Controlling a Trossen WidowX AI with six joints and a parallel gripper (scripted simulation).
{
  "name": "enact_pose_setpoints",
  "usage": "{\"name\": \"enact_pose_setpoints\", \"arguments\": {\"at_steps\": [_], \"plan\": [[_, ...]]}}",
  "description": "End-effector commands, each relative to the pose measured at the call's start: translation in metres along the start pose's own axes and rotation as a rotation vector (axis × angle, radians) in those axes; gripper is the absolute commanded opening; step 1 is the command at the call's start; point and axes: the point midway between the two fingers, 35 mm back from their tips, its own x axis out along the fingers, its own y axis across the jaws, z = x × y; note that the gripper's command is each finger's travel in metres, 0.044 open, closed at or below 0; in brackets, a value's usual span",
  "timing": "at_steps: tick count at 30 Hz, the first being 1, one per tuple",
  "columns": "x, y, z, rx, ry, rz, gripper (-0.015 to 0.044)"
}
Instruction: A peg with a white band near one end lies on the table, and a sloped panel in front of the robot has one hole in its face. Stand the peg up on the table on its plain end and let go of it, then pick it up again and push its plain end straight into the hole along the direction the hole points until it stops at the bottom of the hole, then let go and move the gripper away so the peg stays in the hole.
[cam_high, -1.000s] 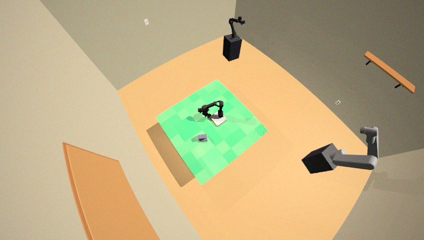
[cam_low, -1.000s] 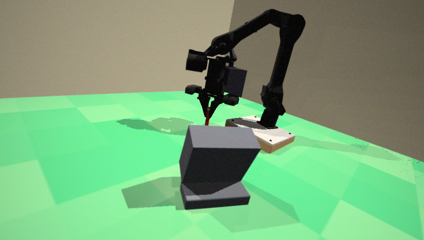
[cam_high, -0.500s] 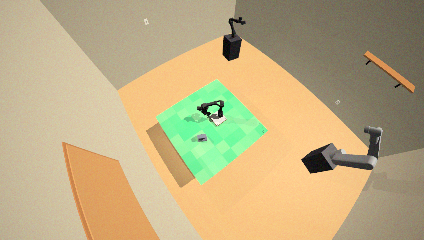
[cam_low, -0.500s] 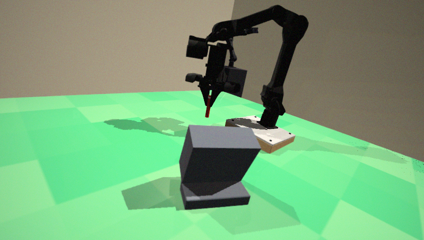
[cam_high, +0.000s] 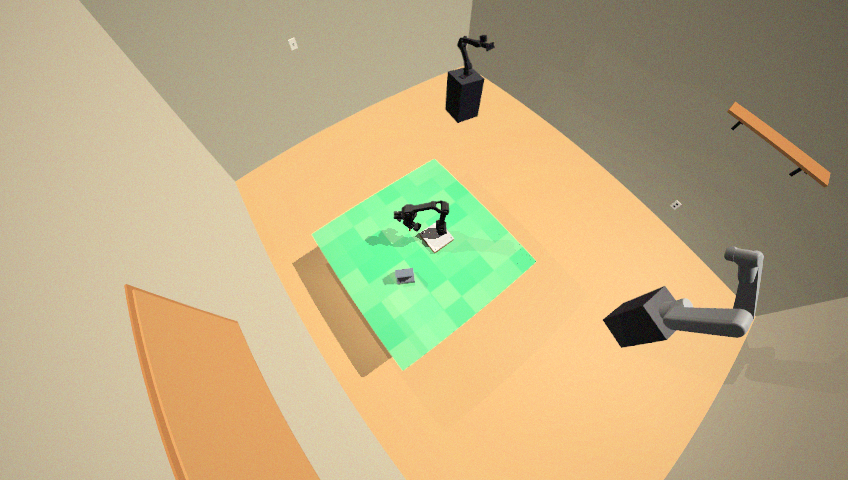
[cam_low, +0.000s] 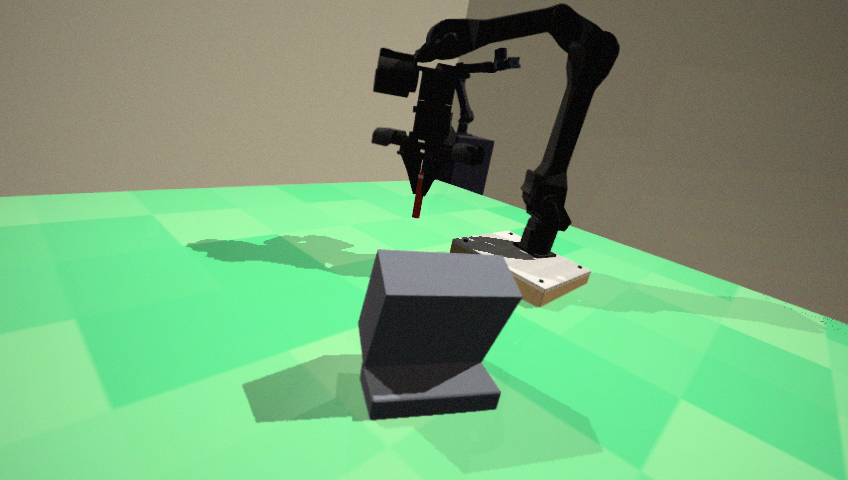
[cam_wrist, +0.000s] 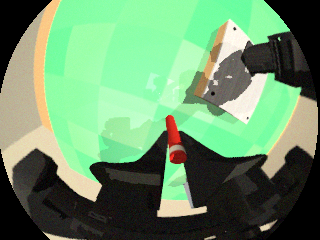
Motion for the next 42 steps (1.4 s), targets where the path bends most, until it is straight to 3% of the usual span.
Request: {"name": "enact_pose_setpoints", "arguments": {"at_steps": [1,42], "plan": [[0.001,-0.002,-0.006,-0.006,0.028,-0.023,0.0],[0.017,-0.02,-0.076,-0.085,0.357,-0.263,0.0]]}}
